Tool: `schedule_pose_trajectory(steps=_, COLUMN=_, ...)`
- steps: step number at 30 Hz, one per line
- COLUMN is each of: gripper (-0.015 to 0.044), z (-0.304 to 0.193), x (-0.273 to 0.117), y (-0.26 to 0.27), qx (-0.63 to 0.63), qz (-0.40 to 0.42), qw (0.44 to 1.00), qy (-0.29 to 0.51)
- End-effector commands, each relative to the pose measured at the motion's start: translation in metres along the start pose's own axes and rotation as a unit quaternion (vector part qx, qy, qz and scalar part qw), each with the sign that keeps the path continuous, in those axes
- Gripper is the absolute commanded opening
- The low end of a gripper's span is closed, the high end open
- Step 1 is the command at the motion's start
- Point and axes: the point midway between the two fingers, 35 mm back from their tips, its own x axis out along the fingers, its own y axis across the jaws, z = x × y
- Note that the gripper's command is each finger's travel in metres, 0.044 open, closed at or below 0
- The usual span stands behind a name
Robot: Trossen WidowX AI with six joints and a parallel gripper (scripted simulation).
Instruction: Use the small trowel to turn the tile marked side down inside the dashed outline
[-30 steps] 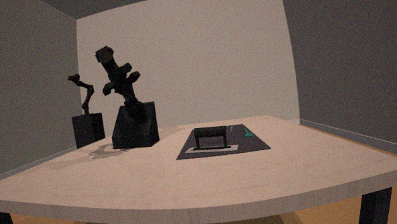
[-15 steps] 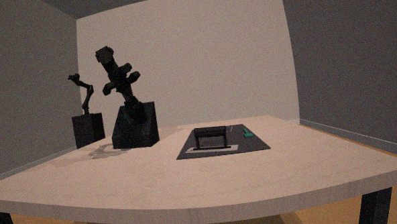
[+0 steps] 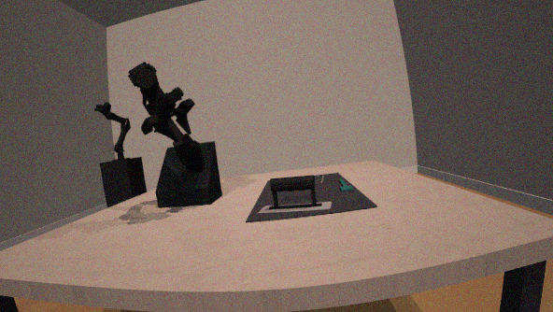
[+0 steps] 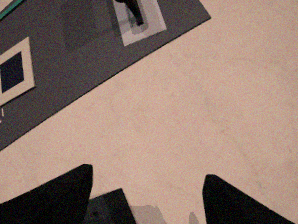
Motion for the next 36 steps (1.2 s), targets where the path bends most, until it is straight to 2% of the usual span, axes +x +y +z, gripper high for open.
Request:
schedule_pose_trajectory(steps=1, gripper=0.027, z=0.025, x=0.018, y=-0.018, qx=-0.007, qz=0.022, qw=0.999, qy=0.042)
schedule_pose_trajectory(steps=6, gripper=0.027, z=0.064, x=0.052, y=-0.032, qx=-0.053, qz=0.033, qw=0.995, qy=0.083)
schedule_pose_trajectory(steps=15, gripper=0.027, z=0.13, x=0.12, y=-0.032, qx=-0.088, qz=-0.002, qw=0.983, qy=0.164)
schedule_pose_trajectory(steps=21, gripper=0.027, z=0.169, x=0.174, y=-0.001, qx=-0.125, qz=-0.039, qw=0.972, qy=0.195)
schedule_pose_trajectory(steps=30, gripper=0.027, z=0.201, x=0.249, y=0.071, qx=-0.194, qz=-0.113, qw=0.951, qy=0.214)
schedule_pose_trajectory(steps=36, gripper=0.027, z=0.205, x=0.259, y=0.081, qx=-0.199, qz=-0.131, qw=0.948, qy=0.211)
